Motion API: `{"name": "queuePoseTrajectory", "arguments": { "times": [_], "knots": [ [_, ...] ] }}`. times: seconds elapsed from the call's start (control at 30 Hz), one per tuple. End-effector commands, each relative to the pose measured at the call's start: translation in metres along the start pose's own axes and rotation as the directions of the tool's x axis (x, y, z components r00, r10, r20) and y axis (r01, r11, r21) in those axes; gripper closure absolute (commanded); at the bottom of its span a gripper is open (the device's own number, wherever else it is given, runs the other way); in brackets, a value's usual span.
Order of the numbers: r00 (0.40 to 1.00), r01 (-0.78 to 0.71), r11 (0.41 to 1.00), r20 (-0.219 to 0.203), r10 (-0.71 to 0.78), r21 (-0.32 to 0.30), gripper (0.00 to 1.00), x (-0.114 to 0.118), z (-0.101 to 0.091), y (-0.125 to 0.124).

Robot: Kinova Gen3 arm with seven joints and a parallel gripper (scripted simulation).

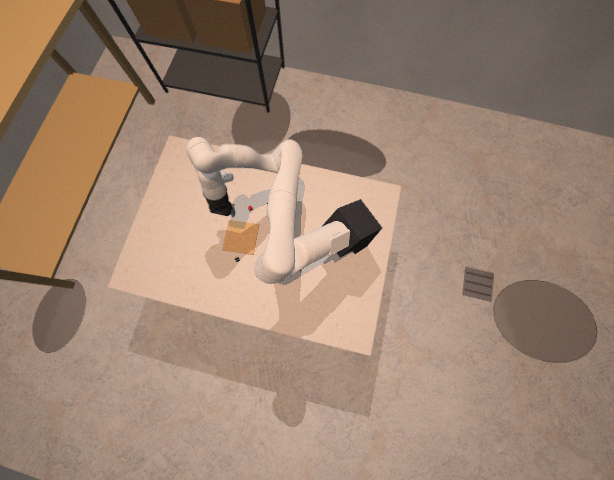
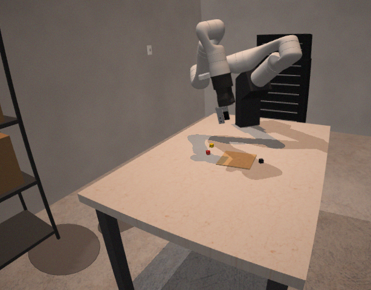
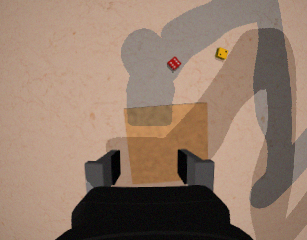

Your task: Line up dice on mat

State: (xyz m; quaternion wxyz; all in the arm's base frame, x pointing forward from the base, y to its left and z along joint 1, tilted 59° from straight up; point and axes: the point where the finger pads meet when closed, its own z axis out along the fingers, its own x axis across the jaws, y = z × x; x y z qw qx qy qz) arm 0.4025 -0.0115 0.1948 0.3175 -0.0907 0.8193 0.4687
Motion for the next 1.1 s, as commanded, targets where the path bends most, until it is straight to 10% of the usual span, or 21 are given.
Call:
{"name": "queuePoseTrajectory", "arguments": {
  "times": [0.0, 1.07],
  "knots": [
    [1.0, -0.022, 0.994, 0.001, 0.022, 0.105, 0.0, 0.0482, 0.0065, -0.0412],
    [1.0, -0.022, 0.993, 0.0, 0.022, 0.12, 0.0, 0.0532, 0.0066, -0.0446]
  ]
}}
